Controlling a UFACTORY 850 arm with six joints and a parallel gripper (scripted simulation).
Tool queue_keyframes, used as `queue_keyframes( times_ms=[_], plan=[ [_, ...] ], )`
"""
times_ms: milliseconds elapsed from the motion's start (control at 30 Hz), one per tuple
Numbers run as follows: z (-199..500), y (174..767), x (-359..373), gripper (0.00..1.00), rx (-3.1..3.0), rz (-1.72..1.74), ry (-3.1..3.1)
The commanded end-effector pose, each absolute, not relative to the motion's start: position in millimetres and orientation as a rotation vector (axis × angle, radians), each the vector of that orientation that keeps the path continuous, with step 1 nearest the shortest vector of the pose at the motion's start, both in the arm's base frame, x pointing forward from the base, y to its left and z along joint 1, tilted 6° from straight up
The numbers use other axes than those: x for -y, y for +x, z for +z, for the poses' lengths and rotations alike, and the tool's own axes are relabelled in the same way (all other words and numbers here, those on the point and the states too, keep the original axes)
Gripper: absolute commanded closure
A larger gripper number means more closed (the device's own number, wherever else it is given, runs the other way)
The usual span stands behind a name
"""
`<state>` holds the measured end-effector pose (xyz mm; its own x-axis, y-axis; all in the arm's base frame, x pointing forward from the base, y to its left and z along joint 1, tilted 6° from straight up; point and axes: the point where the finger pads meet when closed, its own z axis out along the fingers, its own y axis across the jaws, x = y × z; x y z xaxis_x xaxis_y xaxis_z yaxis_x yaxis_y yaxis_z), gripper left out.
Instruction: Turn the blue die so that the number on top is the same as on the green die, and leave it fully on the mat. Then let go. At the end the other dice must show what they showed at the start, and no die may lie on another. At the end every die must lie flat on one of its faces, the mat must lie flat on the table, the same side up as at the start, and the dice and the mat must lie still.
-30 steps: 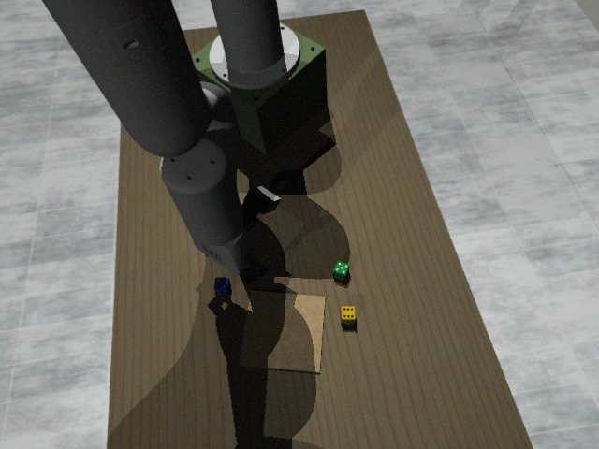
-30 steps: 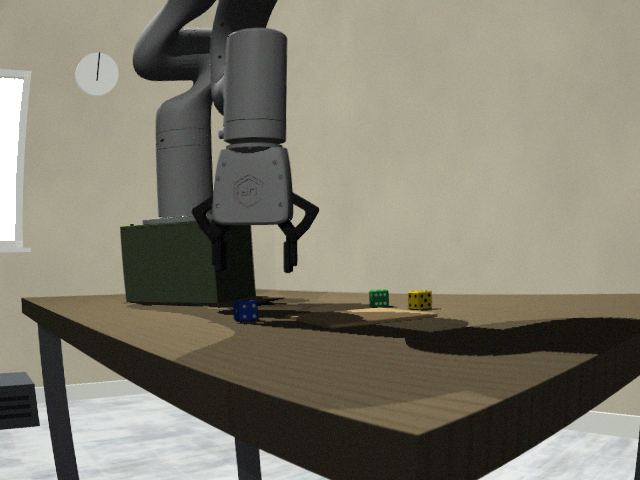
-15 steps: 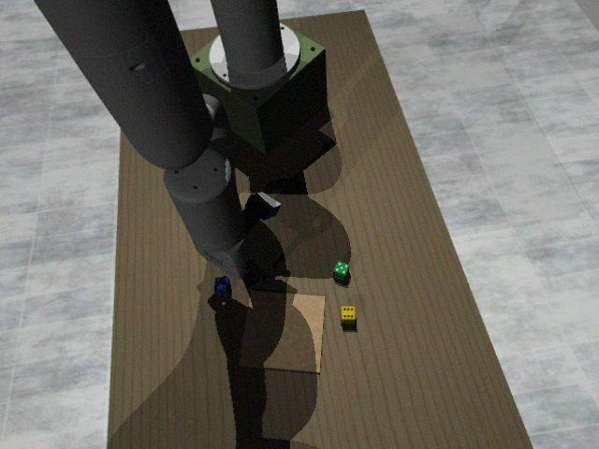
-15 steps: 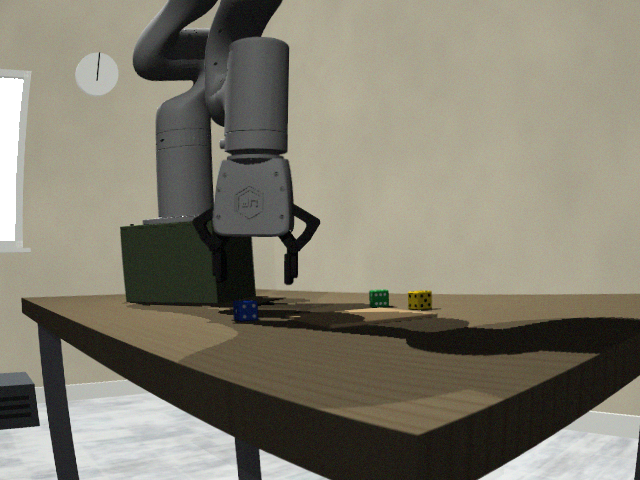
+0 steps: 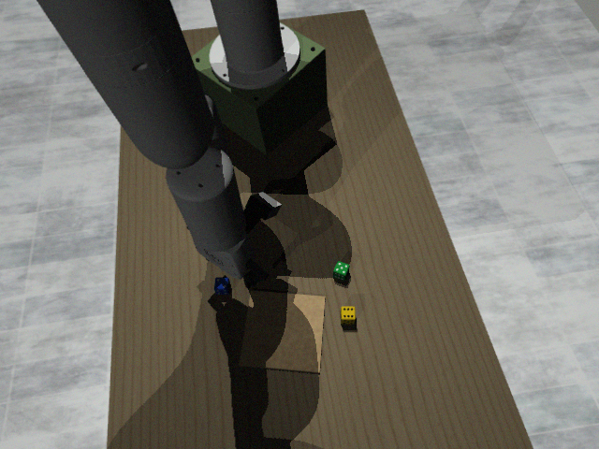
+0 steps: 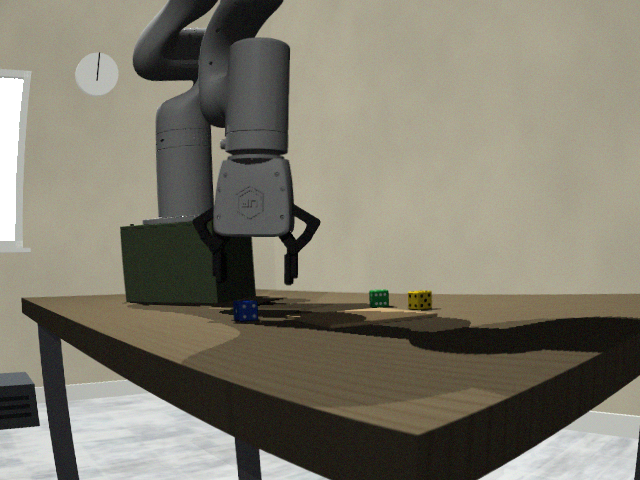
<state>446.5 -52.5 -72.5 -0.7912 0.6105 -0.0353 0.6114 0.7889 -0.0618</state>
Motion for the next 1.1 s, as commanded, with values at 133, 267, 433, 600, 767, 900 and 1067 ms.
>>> queue_keyframes(
  times_ms=[133, 267, 433, 600, 767, 900, 1067],
  plan=[
    [-72, 447, 52, 0.0, -2.891, -0.063, 0.986],
    [-72, 447, 52, 0.0, -2.891, -0.063, 0.986],
    [-72, 447, 52, 0.0, -2.891, -0.063, 0.986],
    [-72, 447, 52, 0.0, -2.891, -0.063, 0.986],
    [-73, 448, 47, 0.0, -2.891, -0.063, 0.986],
    [-73, 450, 42, 0.0, -2.891, -0.063, 0.986],
    [-74, 455, 23, 0.0, -2.891, -0.063, 0.986]
  ],
)
